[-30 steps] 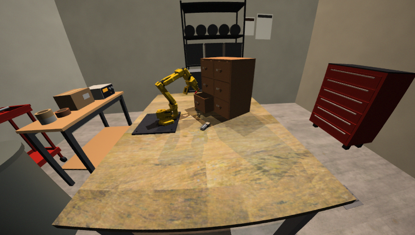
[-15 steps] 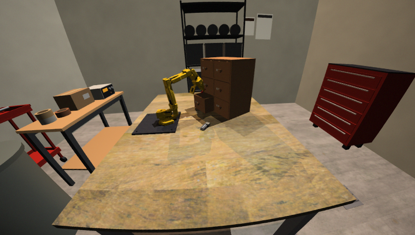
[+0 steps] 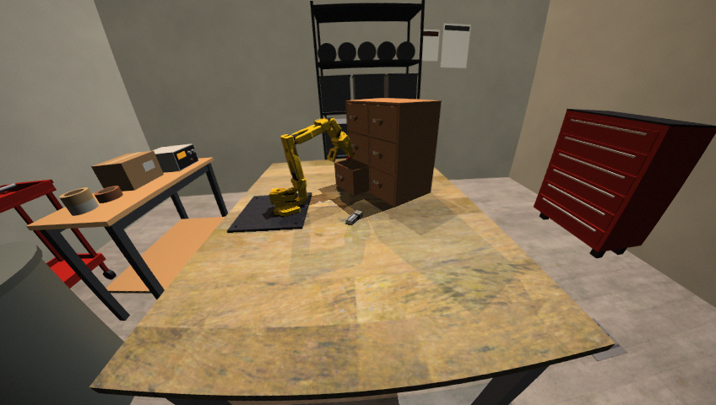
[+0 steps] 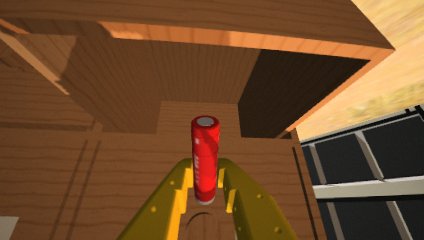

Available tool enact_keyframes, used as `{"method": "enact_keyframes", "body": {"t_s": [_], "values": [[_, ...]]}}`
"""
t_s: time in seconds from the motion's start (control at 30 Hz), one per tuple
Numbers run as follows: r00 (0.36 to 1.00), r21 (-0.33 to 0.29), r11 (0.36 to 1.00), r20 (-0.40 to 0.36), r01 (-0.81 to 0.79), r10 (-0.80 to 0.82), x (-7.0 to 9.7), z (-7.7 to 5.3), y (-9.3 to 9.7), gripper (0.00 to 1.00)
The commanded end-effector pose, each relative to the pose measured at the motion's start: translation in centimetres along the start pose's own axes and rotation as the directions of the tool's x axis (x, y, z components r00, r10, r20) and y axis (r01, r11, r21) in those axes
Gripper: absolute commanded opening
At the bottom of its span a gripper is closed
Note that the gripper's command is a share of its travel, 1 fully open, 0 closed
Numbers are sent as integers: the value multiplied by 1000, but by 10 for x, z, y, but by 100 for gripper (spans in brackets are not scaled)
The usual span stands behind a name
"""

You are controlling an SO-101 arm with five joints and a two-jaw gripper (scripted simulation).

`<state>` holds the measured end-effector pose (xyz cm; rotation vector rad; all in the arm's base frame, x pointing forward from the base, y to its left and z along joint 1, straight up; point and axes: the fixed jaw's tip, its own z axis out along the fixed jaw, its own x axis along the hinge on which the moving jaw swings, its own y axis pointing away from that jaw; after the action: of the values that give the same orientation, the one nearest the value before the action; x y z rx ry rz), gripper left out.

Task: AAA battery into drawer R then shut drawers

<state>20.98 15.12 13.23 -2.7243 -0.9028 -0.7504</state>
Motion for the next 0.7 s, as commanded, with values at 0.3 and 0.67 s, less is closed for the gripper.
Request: {"method": "enact_keyframes", "body": {"t_s": [0.3,0.67], "values": [[1000,-3,1000,16,-1,1,-2,5,2,0],[1000,-4,1000,16,-2,2,-3,6,2,0]]}}
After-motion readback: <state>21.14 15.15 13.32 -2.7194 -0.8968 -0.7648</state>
